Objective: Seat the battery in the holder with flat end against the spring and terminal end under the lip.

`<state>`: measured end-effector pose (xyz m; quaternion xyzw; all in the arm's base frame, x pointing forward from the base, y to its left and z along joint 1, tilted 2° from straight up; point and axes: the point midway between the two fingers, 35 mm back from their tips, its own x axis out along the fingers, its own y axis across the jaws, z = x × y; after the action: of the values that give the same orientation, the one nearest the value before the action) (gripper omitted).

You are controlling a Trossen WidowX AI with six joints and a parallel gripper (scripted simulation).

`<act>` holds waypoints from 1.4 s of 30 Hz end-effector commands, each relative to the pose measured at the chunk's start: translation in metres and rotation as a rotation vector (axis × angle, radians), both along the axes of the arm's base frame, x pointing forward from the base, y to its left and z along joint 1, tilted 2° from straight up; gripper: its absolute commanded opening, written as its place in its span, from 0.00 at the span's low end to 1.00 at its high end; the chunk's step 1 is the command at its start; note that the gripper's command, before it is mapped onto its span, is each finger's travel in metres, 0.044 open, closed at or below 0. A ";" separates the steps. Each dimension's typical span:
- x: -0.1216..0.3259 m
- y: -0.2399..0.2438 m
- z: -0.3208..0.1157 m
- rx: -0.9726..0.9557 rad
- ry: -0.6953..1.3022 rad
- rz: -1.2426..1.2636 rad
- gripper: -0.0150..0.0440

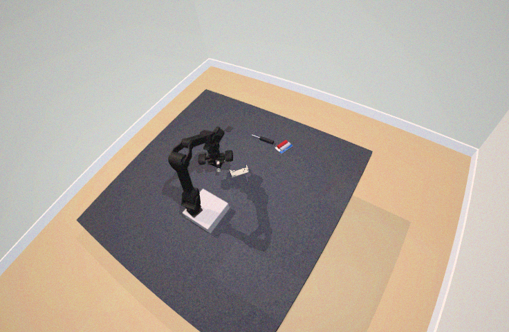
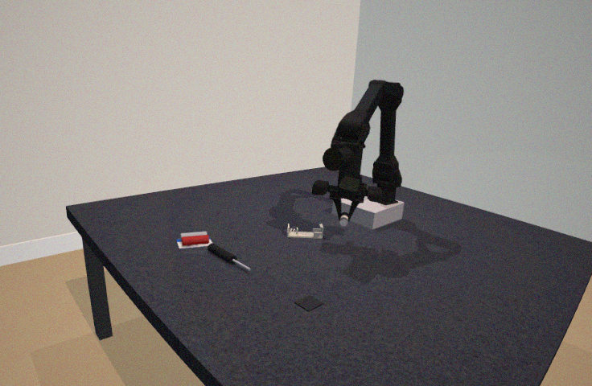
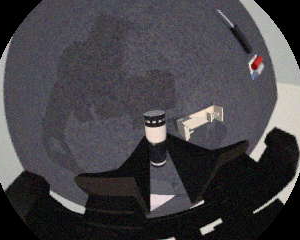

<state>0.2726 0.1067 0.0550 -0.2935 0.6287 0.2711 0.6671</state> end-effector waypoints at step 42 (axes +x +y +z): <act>0.066 -0.080 -0.016 0.021 0.240 -1.325 0.37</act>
<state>0.3374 0.0255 0.0459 0.1904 0.7269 -0.1670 0.6384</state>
